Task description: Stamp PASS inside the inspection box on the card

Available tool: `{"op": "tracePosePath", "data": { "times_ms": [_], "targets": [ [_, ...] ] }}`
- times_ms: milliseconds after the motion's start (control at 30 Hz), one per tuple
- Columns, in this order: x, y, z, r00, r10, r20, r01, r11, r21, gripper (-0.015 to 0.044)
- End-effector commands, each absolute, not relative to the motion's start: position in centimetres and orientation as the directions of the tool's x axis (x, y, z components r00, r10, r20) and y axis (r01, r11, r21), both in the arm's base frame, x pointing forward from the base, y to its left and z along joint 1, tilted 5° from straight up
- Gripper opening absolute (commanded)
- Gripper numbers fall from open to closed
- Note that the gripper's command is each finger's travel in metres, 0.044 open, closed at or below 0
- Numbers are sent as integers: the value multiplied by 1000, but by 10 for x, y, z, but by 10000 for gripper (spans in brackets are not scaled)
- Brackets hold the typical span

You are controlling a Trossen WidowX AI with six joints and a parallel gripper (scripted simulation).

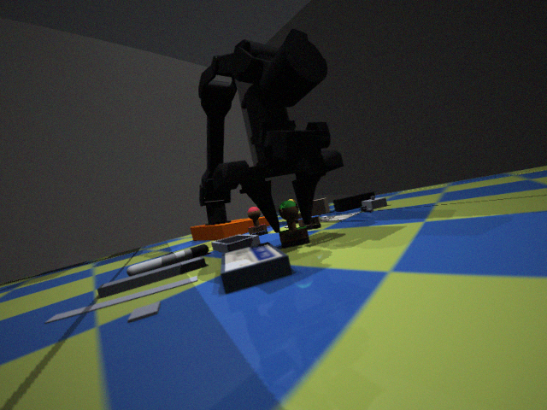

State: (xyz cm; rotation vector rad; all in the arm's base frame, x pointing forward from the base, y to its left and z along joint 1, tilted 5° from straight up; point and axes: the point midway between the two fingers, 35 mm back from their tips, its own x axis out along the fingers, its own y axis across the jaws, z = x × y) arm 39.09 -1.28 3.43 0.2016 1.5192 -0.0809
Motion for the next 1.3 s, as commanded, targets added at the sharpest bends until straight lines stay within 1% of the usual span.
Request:
{"op": "tracePosePath", "data": {
  "times_ms": [0,133,833,933,1267],
  "targets": [
    [389,-12,30,43,78,-996,182,980,84,224],
    [389,-12,30,43,78,-996,182,980,84,224],
    [390,-13,32,48,73,-996,179,981,80,84],
    [390,-13,33,48,73,-996,179,981,80,5],
    [390,-13,38,48,73,-996,179,981,81,0]
  ]
}}
